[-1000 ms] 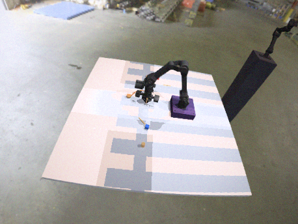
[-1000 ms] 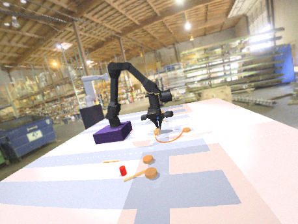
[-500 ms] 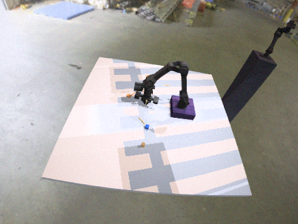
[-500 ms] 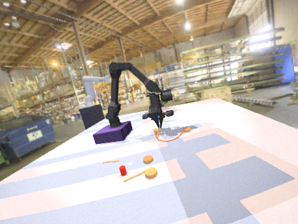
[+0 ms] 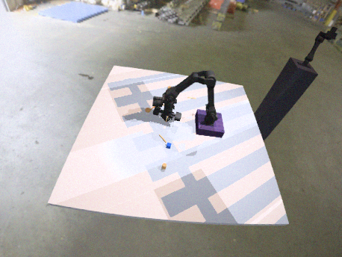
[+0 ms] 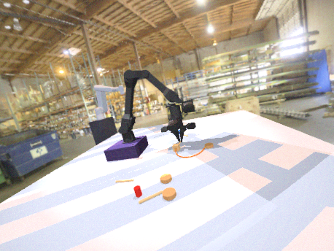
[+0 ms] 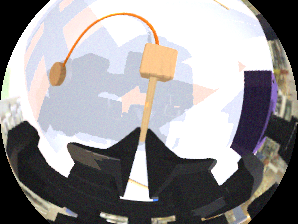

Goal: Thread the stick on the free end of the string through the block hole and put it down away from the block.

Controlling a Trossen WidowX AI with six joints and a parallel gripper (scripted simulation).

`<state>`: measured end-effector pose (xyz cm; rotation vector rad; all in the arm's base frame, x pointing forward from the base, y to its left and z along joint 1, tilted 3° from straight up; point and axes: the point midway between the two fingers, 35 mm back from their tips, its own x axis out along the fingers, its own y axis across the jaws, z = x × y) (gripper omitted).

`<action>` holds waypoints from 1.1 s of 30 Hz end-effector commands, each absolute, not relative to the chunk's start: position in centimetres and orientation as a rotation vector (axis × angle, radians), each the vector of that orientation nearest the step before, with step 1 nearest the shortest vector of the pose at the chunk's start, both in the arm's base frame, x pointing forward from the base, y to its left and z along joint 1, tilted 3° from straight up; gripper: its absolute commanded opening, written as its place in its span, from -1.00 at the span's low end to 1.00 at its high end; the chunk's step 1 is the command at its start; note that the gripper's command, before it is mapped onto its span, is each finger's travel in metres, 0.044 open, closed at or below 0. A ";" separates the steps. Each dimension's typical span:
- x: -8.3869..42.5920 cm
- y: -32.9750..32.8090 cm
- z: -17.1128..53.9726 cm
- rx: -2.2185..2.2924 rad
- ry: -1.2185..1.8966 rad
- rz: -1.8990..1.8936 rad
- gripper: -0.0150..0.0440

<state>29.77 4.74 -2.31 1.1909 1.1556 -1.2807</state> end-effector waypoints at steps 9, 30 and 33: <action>30.1 6.2 -2.3 1.203 1.153 -1.285 -0.49; 29.9 8.5 -2.2 1.207 1.151 -1.282 -0.49; 29.9 8.9 -2.2 1.207 1.151 -1.282 -0.49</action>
